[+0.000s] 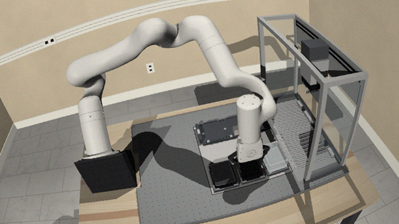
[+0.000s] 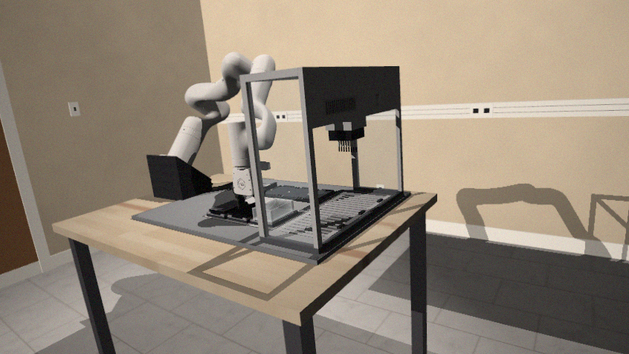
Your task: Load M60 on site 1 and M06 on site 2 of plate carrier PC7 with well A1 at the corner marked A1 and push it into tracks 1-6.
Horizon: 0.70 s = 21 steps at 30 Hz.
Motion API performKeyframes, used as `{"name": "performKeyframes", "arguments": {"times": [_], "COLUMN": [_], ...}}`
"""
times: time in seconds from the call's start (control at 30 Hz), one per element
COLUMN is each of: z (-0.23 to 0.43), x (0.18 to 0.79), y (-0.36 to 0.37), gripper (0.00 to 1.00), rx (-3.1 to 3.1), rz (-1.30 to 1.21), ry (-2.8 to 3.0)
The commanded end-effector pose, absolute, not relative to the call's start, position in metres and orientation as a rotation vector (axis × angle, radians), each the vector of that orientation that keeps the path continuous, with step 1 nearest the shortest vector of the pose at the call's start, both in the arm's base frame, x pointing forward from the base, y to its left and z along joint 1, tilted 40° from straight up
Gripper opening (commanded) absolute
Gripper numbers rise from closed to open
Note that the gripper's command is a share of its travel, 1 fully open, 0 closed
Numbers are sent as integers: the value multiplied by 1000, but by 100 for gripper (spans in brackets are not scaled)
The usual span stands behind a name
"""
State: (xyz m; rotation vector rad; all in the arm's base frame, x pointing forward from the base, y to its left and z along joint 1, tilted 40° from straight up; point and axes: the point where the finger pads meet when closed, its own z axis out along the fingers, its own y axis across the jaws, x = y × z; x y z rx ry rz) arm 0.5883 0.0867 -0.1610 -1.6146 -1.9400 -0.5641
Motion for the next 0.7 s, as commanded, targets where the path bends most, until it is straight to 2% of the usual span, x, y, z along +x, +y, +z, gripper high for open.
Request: {"name": "performKeyframes", "arguments": {"times": [0.0,0.47,0.5,0.67], "z": [-161,-161,-160,-160], "x": [589,589,590,590], "y": [87,87,86,86], "gripper": [100,100,0,0], "rx": [-1616,-1616,-1616,-1616], "rz": [-566,-566,-566,-566], "ry": [-1941,-1941,-1941,-1941]}}
